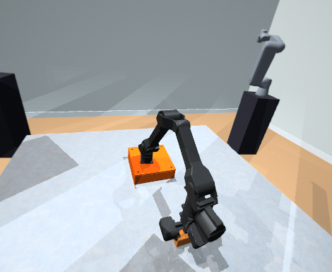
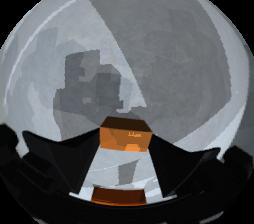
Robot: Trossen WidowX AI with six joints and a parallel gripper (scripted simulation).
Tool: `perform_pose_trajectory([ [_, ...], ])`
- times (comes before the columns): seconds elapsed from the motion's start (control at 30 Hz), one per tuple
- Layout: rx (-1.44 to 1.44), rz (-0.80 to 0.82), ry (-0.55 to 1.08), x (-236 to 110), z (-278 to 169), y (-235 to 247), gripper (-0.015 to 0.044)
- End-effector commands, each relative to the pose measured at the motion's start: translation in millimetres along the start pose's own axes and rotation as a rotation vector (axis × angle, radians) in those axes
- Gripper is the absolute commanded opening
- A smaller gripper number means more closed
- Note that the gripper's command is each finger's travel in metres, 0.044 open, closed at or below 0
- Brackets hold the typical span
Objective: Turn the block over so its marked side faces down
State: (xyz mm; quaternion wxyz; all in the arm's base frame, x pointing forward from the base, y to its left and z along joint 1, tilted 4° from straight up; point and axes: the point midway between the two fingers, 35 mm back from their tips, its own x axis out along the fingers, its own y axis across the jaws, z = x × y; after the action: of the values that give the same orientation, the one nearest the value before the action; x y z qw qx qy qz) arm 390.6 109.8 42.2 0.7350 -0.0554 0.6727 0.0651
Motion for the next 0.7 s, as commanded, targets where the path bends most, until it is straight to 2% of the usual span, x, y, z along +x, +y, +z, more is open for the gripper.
perform_pose_trajectory([
  [0.0, -0.003, 0.004, -0.022, -22, 4, 1, 0.0],
  [0.2, -0.004, 0.004, -0.032, -21, 5, 1, 0.0],
  [0.67, -0.008, 0.002, -0.228, -11, 9, 2, 0.0],
])
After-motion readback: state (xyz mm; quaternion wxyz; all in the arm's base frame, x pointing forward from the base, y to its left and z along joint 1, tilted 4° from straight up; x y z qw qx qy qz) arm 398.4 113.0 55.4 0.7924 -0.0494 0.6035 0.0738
